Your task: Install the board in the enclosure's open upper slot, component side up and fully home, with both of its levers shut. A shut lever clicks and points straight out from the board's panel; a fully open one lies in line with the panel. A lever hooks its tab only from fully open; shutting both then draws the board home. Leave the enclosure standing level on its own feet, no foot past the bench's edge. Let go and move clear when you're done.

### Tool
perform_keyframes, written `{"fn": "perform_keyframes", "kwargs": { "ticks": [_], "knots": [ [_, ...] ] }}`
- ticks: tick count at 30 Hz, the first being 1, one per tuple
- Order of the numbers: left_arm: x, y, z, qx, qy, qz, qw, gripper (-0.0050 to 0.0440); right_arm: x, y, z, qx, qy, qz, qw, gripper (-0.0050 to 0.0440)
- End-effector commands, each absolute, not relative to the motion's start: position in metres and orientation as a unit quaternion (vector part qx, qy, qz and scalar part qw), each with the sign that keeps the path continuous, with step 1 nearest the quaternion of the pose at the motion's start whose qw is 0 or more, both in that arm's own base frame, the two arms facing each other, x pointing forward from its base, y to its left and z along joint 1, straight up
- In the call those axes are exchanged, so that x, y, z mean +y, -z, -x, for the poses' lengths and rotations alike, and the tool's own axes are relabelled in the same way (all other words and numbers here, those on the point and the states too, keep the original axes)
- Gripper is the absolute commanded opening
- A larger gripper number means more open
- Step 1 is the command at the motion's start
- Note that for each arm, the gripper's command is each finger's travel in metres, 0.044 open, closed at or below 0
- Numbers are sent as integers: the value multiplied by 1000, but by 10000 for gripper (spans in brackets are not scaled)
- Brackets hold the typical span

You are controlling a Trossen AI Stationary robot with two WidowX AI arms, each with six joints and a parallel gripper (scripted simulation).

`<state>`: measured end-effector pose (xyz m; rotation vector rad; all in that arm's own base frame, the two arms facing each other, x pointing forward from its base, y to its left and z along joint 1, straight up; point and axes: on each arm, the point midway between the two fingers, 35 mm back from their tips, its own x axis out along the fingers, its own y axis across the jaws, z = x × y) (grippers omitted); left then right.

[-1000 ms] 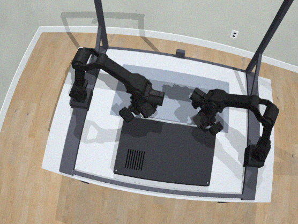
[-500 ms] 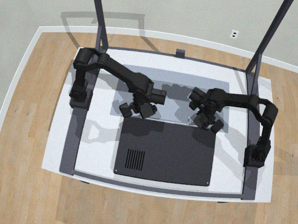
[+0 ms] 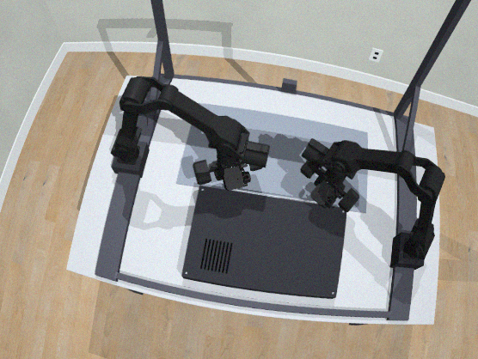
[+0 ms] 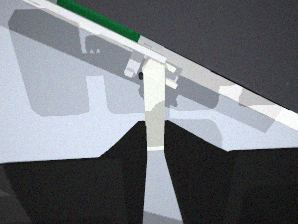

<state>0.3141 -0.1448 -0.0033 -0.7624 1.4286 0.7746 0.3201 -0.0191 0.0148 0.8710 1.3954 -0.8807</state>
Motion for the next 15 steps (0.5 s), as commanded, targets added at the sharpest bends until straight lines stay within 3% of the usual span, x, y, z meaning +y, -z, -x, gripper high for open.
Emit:
{"fn": "perform_keyframes", "kwargs": {
  "ticks": [1,15],
  "knots": [
    [-150,-4,-321,602,-362,369,608,7,-19,-20,-324,594,383,-384,595,8],
    [-150,-4,-321,591,-381,387,596,7,-20,-22,-323,592,381,-383,598,8]
  ]
}}
